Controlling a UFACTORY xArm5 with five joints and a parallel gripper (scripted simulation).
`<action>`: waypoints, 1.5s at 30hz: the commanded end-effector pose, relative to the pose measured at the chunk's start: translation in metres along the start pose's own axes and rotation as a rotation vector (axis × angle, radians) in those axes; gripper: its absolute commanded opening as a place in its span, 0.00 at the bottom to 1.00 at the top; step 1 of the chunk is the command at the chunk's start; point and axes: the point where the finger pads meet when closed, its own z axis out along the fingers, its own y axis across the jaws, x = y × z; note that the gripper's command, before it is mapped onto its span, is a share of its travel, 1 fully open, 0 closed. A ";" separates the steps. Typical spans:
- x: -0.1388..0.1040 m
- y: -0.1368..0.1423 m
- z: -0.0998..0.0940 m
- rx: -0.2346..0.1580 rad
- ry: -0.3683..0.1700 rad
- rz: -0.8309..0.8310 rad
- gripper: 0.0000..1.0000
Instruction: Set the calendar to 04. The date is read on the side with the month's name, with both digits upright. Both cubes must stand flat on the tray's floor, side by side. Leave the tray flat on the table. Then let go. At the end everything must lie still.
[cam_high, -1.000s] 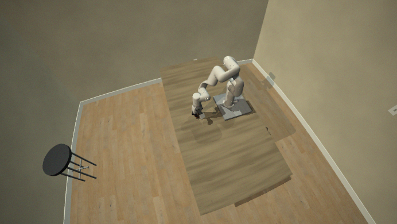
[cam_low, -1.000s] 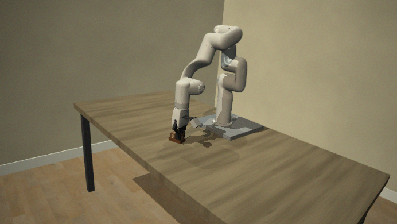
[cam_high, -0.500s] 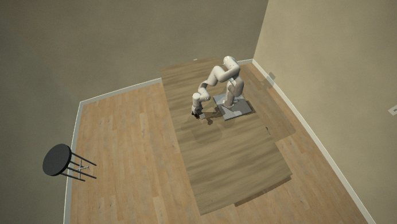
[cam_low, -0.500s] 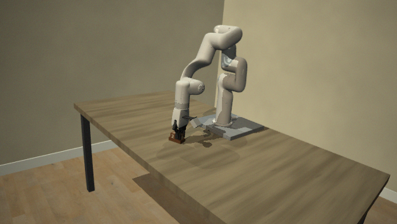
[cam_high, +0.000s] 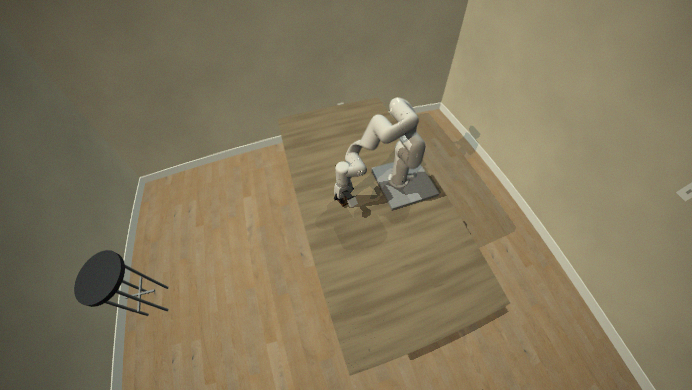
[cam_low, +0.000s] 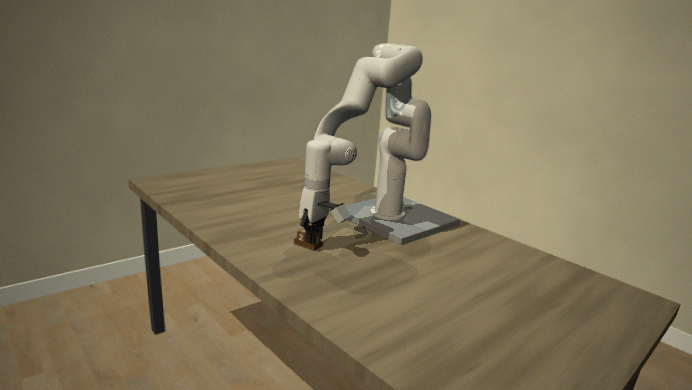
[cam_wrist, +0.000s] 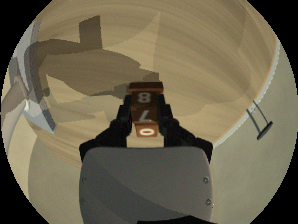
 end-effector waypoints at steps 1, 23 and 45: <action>0.000 0.001 -0.001 -0.003 -0.001 0.000 0.41; 0.000 0.001 -0.004 -0.003 -0.001 0.000 0.49; -0.001 0.001 -0.087 -0.003 -0.001 0.000 0.49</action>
